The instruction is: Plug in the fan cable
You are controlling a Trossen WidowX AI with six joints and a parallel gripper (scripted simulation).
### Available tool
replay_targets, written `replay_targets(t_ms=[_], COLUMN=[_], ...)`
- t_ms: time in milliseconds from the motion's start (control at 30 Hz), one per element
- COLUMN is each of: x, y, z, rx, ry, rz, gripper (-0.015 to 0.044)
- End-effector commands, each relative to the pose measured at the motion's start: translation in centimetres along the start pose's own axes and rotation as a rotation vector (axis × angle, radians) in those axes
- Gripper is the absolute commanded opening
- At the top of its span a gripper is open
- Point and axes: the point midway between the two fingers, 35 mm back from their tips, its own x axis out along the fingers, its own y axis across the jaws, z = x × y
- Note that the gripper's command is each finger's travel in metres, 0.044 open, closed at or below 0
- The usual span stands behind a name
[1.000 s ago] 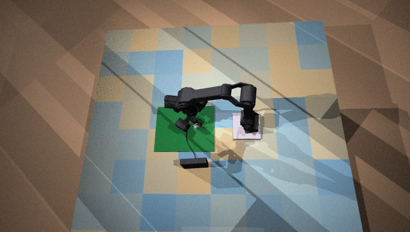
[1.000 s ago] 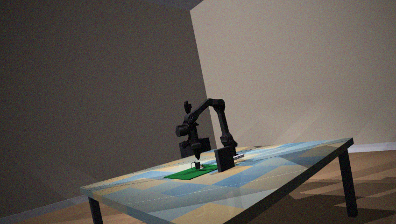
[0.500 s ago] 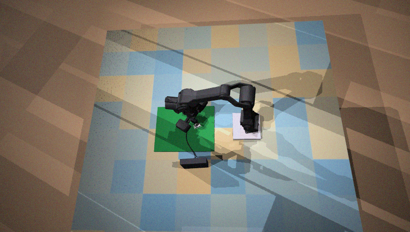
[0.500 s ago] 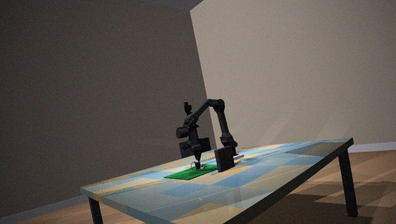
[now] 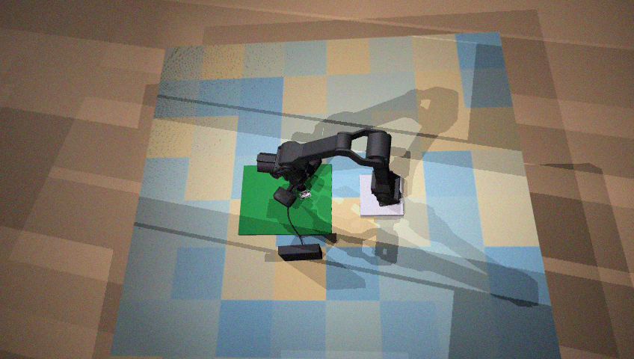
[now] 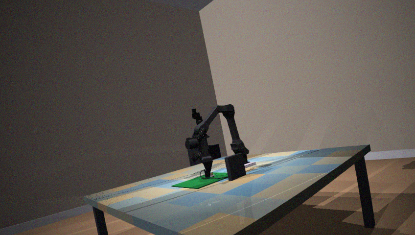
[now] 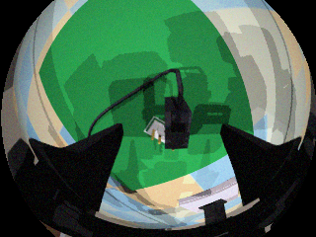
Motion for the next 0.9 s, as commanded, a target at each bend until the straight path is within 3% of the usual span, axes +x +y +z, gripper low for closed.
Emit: replay_targets(t_ms=[0, 267, 800, 867], x=[0.77, 1.5, 1.25, 1.25], y=[-0.08, -0.12, -0.08, -0.08], z=[-0.08, -0.15, -0.14, -0.14], rx=[-0.003, -0.011, -0.003, -0.003], ry=[0.0, 0.001, 0.003, 0.003], rz=[-0.004, -0.004, -0.001, -0.001], gripper=[0.044, 0.044, 0.002, 0.0])
